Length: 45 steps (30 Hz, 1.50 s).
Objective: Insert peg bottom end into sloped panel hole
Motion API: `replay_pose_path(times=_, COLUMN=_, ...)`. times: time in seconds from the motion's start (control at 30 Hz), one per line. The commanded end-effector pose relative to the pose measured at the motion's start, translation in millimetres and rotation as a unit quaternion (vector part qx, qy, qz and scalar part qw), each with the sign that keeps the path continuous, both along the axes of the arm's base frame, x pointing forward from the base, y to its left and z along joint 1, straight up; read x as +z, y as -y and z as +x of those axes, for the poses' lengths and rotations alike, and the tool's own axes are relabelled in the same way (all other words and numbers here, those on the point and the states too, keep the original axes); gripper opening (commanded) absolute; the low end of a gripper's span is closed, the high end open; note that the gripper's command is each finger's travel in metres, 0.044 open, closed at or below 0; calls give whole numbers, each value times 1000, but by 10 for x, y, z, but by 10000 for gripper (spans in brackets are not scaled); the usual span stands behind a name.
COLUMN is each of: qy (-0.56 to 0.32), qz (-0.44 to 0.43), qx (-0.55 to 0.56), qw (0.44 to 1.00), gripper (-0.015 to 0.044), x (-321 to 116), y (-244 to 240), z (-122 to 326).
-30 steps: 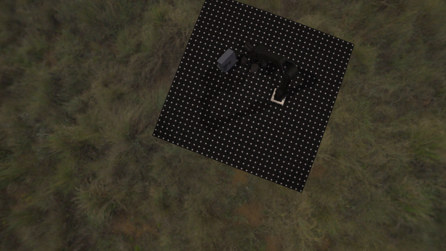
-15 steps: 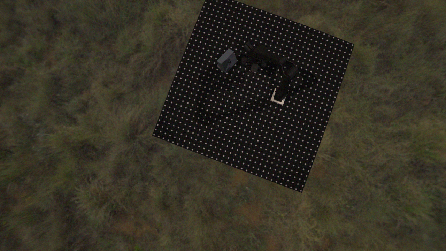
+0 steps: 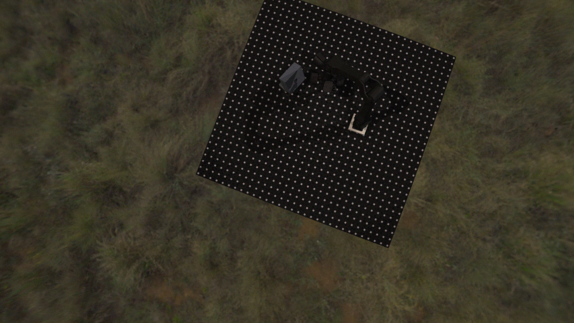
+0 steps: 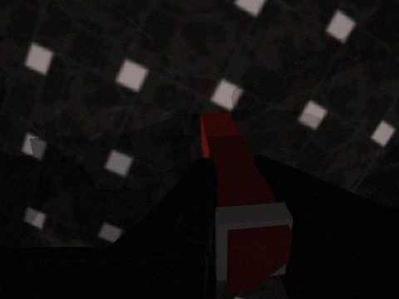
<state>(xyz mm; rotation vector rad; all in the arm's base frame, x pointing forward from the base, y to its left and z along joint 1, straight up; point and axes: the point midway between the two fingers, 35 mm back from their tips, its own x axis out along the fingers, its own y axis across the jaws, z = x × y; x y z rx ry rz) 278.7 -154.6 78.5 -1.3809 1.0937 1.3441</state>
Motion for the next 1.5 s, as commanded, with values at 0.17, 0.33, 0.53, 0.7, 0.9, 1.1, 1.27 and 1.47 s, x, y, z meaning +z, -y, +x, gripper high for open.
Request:
replay_pose_path(times=0.17, qy=6, qz=-4, qx=1, qw=1000, gripper=0, x=360, y=12, z=22)
replay_pose_path(times=0.33, qy=6, qz=-4, qx=2, qw=1000, gripper=0, x=536, y=6, z=12)
replay_pose_path(times=0.53, qy=6, qz=-4, qx=2, qw=1000, gripper=0, x=693, y=-11, z=-12)
replay_pose_path(times=0.7, qy=10, qz=-9, qx=-8, qw=1000, gripper=0, x=685, y=-17, z=0)
replay_pose_path(times=0.9, qy=20, qz=-18, qx=-31, qw=999, gripper=0, x=667, y=-31, z=29)
replay_pose_path(times=1.1, qy=31, qz=-27, qx=-55, qw=998, gripper=0, x=651, y=-46, z=58)
replay_pose_path(times=1.27, qy=41, qz=-34, qx=-74, qw=996, gripper=0, x=637, y=-59, z=82)
replay_pose_path(times=1.47, qy=53, qz=-42, qx=-98, qw=993, gripper=0, x=623, y=-75, z=110)
